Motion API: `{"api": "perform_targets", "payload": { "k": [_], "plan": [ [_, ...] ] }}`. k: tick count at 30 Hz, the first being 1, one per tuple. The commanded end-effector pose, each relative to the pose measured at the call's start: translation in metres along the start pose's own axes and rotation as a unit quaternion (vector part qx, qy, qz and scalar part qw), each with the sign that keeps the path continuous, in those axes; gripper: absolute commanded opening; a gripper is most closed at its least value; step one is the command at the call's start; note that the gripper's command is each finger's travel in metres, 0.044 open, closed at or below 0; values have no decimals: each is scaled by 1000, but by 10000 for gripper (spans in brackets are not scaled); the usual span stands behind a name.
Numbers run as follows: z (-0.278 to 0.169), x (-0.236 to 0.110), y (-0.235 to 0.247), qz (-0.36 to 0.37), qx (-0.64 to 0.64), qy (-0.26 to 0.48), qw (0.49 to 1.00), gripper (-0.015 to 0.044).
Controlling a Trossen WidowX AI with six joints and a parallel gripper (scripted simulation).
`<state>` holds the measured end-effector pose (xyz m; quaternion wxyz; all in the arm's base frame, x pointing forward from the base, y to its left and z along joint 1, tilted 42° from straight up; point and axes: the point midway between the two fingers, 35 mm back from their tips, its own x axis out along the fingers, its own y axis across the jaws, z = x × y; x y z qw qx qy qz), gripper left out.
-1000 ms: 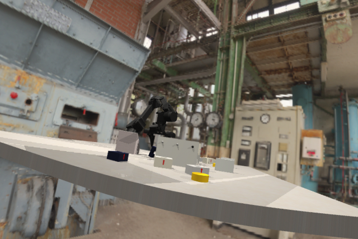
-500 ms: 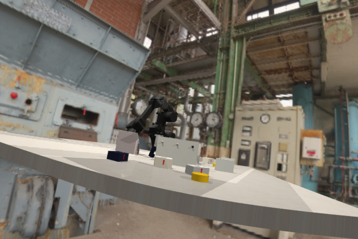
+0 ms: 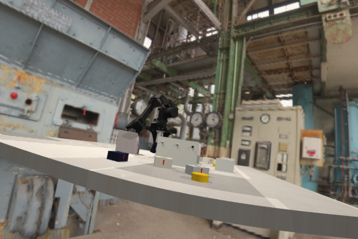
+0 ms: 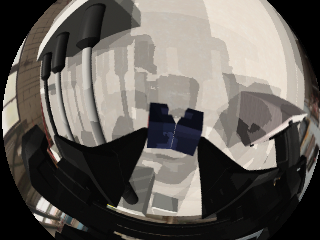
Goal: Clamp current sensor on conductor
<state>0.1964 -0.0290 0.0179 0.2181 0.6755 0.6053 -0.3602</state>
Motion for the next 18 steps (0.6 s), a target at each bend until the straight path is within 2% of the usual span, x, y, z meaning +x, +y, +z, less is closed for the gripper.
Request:
{"api": "perform_targets", "payload": {
  "k": [1,18],
  "plan": [
    [2,-19,4,1,-1,-4,1000,0],
    [1,-93,9,-1,1,0,1000,0]
  ]
}}
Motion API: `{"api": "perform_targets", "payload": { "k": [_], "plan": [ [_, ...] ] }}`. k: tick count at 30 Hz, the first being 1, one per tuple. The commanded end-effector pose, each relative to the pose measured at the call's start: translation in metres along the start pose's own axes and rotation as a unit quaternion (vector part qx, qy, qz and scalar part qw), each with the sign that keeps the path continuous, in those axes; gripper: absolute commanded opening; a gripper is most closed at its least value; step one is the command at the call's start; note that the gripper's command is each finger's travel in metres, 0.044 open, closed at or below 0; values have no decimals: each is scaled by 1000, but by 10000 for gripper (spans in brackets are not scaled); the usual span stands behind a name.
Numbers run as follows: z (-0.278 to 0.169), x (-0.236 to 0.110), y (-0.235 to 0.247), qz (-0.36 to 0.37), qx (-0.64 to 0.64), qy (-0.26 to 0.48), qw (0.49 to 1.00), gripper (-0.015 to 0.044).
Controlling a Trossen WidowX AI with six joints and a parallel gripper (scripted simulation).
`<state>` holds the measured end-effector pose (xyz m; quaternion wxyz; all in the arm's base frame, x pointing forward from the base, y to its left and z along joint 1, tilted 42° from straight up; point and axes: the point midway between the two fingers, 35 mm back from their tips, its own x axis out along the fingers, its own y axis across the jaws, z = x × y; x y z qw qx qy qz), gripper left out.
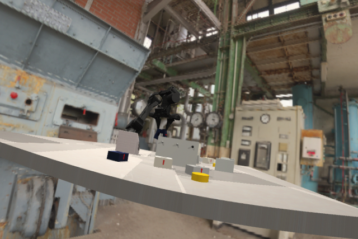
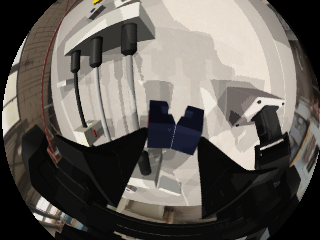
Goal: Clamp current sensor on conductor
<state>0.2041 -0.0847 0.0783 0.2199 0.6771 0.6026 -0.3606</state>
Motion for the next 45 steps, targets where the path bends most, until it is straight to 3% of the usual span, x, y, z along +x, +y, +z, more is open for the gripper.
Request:
{"api": "perform_targets", "payload": {
  "k": [1,22,39,45],
  "plan": [
    [1,-14,0,-5,1,2,1000,0],
    [15,-22,74,-2,-44,0,999,0],
    [29,-8,143,0,-88,1,996,0],
    [29,-4,146,0,-90,1,996,0]
  ]
}}
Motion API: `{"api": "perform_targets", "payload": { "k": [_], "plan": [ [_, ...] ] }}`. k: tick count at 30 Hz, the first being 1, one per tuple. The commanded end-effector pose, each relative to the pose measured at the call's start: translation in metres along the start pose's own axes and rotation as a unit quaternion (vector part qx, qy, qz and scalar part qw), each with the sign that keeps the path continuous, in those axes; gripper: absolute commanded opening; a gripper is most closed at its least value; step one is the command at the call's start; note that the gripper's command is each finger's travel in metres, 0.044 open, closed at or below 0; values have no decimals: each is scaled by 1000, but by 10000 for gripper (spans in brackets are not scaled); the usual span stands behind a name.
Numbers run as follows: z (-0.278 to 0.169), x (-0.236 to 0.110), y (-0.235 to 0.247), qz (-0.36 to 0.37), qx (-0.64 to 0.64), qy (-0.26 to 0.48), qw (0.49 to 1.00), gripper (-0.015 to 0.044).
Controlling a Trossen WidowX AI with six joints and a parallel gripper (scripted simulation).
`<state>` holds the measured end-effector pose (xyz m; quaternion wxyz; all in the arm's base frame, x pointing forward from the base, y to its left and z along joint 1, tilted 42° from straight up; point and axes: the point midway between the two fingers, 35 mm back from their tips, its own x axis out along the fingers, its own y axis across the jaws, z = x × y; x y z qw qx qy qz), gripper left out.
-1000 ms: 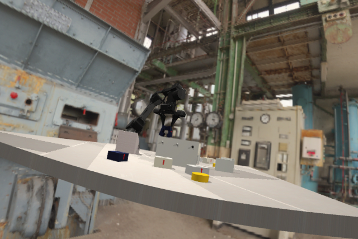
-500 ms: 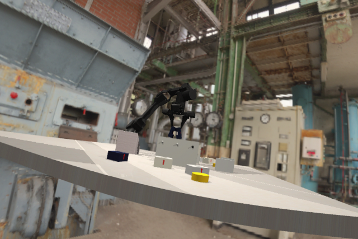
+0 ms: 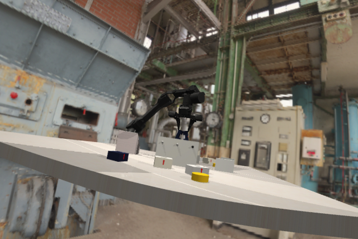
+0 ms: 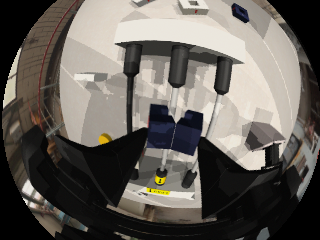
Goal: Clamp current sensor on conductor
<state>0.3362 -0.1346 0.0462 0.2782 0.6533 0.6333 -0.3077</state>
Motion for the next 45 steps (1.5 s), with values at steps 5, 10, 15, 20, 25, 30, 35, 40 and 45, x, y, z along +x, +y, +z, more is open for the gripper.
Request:
{"api": "perform_targets", "payload": {
  "k": [5,10,15,20,25,30,35,40,45],
  "plan": [
    [3,11,4,3,-2,2,1000,0],
    [3,20,4,3,-2,2,1000,0],
    [3,28,5,3,-2,2,1000,0],
    [2,36,5,3,-2,2,1000,0],
    [2,44,4,3,-3,3,1000,0],
    [3,46,4,-1,-3,2,1000,0],
    [3,46,4,-1,-3,2,1000,0],
    [3,46,4,-1,-3,2,1000,0],
    [3,46,4,-1,-3,2,1000,0]
  ]
}}
